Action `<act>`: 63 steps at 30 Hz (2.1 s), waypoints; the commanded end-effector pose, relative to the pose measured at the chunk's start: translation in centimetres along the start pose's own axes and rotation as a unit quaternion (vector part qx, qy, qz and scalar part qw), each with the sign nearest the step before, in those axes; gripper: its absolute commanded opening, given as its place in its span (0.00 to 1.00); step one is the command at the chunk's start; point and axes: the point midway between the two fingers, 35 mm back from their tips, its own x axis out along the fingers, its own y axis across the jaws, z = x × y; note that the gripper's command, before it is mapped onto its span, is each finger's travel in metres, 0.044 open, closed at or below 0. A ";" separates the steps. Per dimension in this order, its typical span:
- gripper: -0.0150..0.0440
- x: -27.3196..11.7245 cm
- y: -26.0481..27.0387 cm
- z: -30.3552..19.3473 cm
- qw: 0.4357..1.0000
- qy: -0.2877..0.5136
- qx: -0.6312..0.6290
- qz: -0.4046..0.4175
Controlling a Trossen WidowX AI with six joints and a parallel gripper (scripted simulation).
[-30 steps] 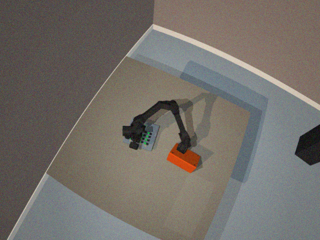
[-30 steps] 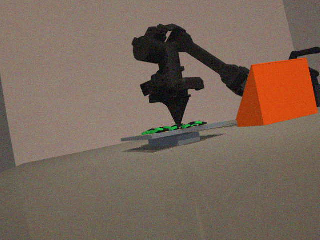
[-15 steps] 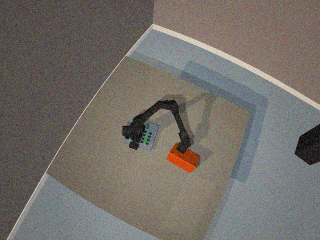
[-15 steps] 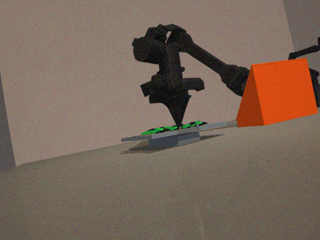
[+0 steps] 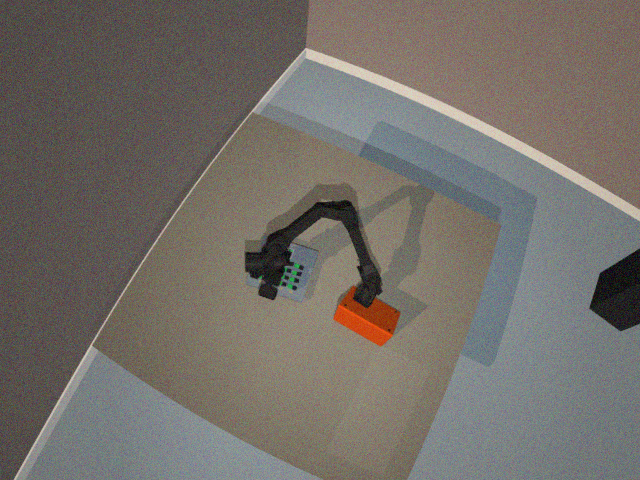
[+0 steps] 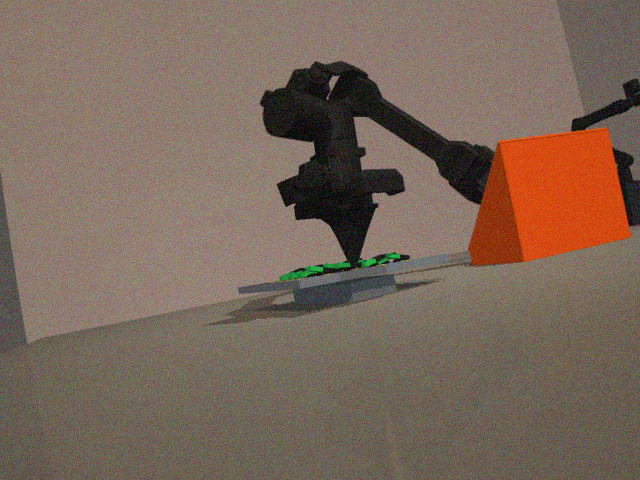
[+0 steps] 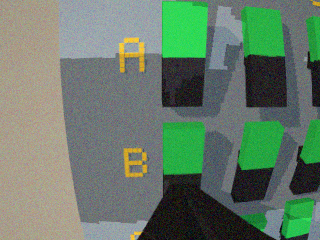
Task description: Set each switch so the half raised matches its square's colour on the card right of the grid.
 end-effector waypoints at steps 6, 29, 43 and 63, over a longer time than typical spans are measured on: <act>0.25 -6.2 0.0 0.3 1.000 0.012 -0.002 -0.001; 0.25 -2.4 -5.8 2.1 1.000 0.025 -0.001 -0.003; 0.25 -0.5 -5.8 2.1 1.000 0.025 -0.001 -0.003; 0.25 -0.5 -5.8 2.1 1.000 0.025 -0.001 -0.003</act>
